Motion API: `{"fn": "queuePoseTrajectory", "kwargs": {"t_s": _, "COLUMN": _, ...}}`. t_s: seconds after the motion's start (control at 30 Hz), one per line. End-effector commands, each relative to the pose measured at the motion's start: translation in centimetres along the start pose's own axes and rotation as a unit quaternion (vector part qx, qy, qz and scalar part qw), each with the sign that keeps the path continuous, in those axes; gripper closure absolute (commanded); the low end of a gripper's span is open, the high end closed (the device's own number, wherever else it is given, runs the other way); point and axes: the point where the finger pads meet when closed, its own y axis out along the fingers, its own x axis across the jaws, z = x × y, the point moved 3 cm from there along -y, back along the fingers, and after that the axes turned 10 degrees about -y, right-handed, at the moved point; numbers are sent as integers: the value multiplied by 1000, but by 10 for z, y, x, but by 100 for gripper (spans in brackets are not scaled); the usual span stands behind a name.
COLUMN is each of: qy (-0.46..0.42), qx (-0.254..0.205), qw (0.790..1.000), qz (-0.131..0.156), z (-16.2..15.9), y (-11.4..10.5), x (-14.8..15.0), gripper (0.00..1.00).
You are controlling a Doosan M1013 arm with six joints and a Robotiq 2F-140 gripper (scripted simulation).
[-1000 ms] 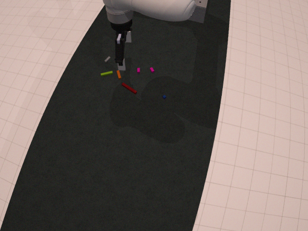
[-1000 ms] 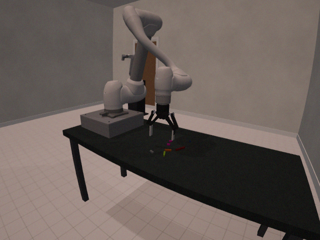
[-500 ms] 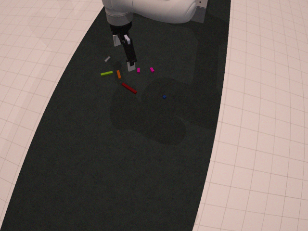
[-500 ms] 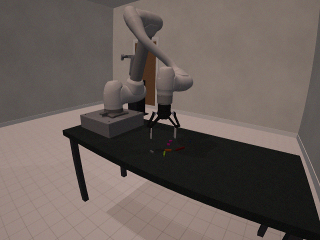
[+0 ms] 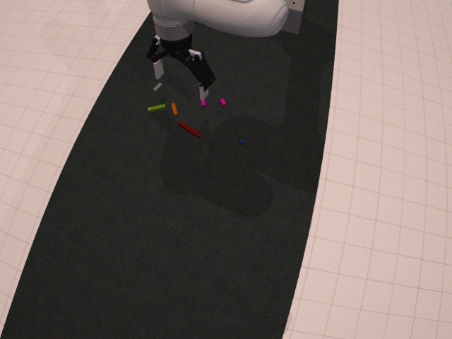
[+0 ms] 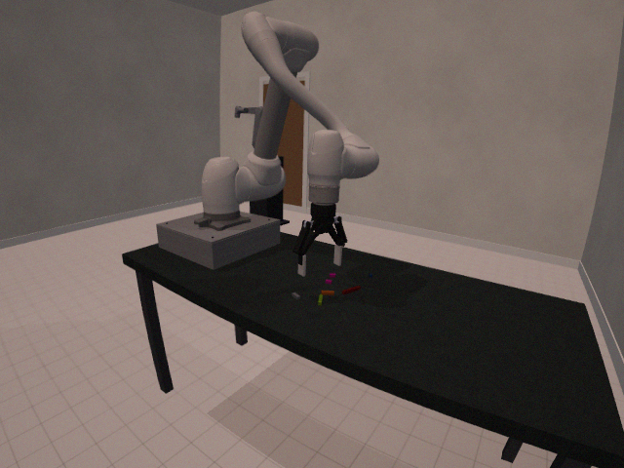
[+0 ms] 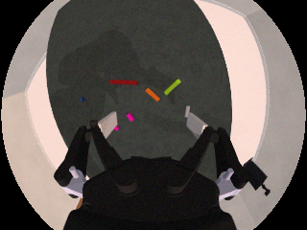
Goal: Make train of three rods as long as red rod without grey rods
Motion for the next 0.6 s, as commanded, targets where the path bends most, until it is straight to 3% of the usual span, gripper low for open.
{"fn": "queuePoseTrajectory", "kwargs": {"t_s": 0.0, "qy": -83, "qx": 0, "qw": 996, "qz": 9, "z": 3, "y": 0, "x": 0, "gripper": 0}}
{"fn": "queuePoseTrajectory", "kwargs": {"t_s": 0.3, "qy": -256, "qx": 2, "qw": 967, "qz": 9, "z": 9, "y": 0, "x": -1, "gripper": 0}}
{"fn": "queuePoseTrajectory", "kwargs": {"t_s": 0.37, "qy": -256, "qx": 2, "qw": 967, "qz": 9, "z": 9, "y": 0, "x": -1, "gripper": 0}}
{"fn": "queuePoseTrajectory", "kwargs": {"t_s": 0.57, "qy": -388, "qx": 3, "qw": 921, "qz": 8, "z": 13, "y": 0, "x": -1, "gripper": 0}}
